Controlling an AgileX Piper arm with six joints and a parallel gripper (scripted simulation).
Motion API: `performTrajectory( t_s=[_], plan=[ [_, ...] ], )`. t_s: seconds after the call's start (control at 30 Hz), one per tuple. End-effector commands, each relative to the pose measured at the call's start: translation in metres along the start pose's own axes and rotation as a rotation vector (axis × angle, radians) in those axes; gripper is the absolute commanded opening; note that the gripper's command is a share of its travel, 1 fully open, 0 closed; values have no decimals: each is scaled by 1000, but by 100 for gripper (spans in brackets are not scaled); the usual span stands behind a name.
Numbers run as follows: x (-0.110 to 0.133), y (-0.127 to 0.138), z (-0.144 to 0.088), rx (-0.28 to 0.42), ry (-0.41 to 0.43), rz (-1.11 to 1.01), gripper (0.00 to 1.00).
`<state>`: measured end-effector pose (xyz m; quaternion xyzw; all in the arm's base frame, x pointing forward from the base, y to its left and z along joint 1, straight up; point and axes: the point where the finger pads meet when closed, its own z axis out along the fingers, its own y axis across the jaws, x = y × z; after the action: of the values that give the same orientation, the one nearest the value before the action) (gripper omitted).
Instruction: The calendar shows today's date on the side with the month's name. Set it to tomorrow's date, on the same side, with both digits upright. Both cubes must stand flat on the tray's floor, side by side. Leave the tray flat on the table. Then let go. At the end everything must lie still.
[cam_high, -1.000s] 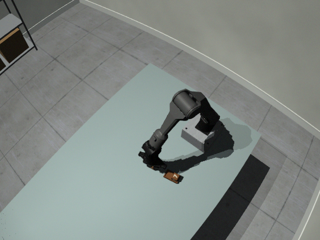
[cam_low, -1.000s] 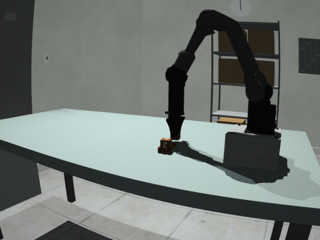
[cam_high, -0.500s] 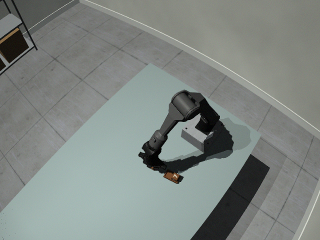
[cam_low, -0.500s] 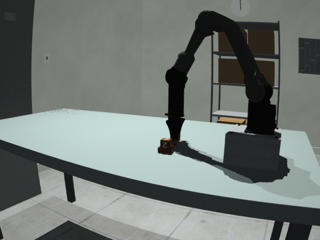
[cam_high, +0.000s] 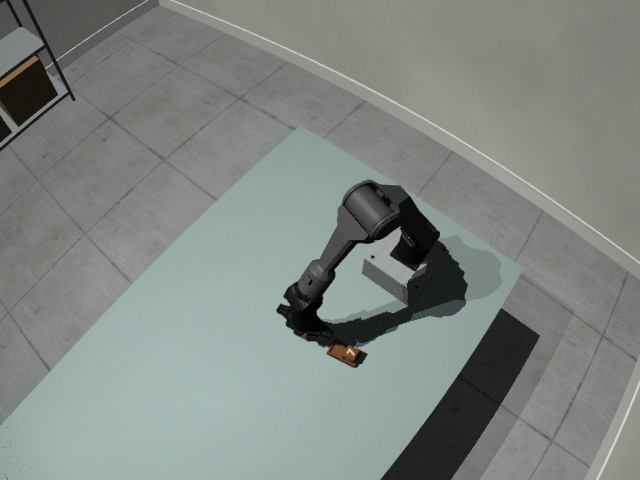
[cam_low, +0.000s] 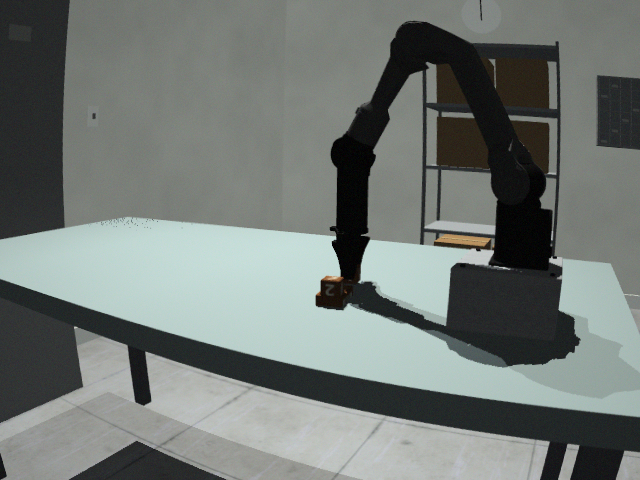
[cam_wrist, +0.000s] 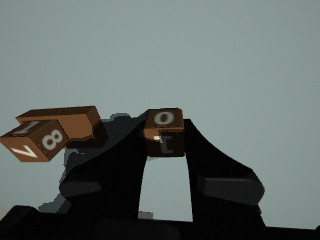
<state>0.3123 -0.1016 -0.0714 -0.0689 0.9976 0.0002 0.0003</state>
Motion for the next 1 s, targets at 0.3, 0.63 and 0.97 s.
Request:
performTrajectory(
  t_s=[0.3,0.63,0.97],
  plan=[
    [0,0,0,1,-1,0,38],
    [0,0,1,1,0,0,38],
    [0,0,3,0,1,0,38]
  ],
)
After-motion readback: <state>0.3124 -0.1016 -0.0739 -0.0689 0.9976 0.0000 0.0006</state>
